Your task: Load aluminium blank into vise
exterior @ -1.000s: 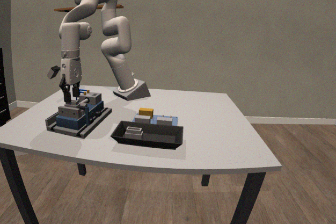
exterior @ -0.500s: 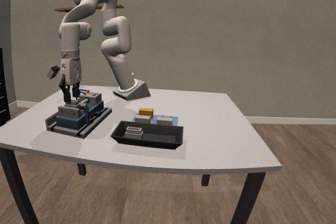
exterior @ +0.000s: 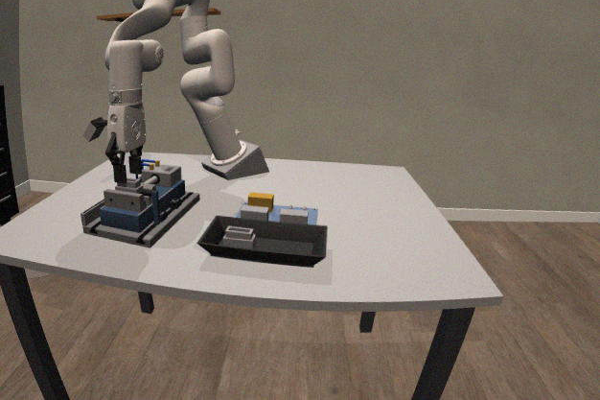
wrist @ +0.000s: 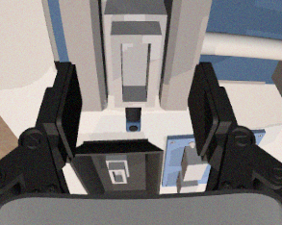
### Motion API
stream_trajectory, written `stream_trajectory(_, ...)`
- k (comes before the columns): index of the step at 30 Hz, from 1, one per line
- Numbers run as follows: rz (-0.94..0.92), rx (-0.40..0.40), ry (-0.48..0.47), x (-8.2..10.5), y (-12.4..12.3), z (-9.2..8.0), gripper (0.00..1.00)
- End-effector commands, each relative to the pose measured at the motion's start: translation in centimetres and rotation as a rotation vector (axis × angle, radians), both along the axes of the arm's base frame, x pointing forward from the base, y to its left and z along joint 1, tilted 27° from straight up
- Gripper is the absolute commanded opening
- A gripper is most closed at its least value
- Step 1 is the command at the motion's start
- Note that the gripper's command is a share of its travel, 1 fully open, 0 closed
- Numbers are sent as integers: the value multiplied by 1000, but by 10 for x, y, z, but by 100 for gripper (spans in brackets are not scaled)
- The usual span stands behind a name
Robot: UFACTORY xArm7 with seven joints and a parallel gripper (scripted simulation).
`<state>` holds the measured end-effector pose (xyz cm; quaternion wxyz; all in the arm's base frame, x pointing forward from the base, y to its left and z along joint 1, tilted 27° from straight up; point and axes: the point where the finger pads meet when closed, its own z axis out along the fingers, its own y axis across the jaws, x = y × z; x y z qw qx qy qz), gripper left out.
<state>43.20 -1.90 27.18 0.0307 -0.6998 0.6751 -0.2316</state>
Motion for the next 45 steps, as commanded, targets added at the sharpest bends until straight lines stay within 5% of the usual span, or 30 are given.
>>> stream_trajectory(1,1,0,-4,1,0,2,69)
stream_trajectory(45,1,0,-4,6,-3,-10,69)
